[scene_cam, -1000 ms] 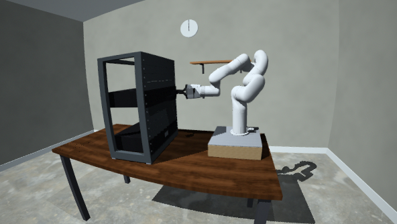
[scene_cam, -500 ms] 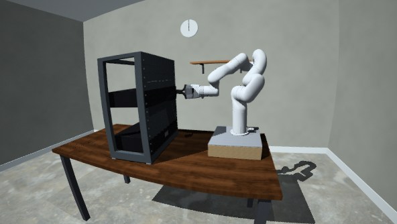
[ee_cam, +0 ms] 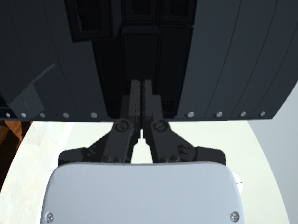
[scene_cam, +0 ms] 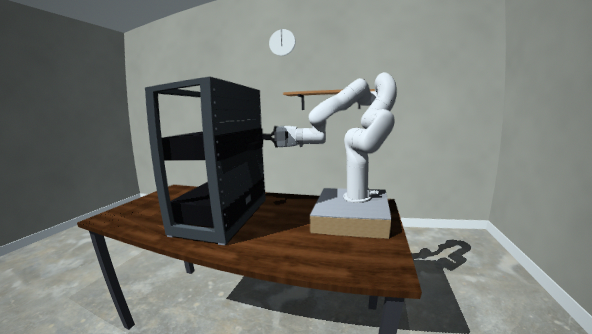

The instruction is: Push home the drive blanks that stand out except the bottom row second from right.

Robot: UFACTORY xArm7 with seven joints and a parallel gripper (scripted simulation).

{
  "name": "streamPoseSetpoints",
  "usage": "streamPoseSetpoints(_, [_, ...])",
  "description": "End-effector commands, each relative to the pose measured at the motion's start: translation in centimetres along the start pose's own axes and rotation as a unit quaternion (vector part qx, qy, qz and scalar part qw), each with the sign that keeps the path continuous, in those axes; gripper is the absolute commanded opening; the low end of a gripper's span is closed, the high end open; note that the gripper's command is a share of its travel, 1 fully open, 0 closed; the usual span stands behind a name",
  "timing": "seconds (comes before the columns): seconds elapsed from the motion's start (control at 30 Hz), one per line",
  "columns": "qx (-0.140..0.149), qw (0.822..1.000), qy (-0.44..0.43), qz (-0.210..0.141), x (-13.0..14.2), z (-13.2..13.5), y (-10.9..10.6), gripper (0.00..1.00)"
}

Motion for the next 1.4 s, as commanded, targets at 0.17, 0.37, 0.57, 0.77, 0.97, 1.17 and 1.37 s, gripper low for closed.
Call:
streamPoseSetpoints(0.17, [0.001,1.000,-0.001,0.000,0.06,0.09,0.84,0.00])
streamPoseSetpoints(0.37, [0.001,1.000,-0.001,0.000,0.06,0.09,0.84,0.00])
streamPoseSetpoints(0.57, [0.001,1.000,-0.001,0.000,0.06,0.08,1.03,0.00])
streamPoseSetpoints(0.77, [0.001,1.000,-0.001,0.000,0.06,0.08,1.14,0.00])
streamPoseSetpoints(0.97, [0.001,1.000,-0.001,0.000,0.06,0.08,1.14,0.00])
streamPoseSetpoints(1.17, [0.001,1.000,-0.001,0.000,0.06,0.08,1.38,0.00])
streamPoseSetpoints(1.37, [0.001,1.000,-0.001,0.000,0.06,0.08,1.44,0.00])
Point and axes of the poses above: the point where the finger pads meet when closed, its own y axis out along the fingers, its own z axis across the jaws, x = y × z, the point moved 10 cm from there along -y, back along the fingers, and after that the axes turned 7 degrees about -y, right-handed, at the moved point
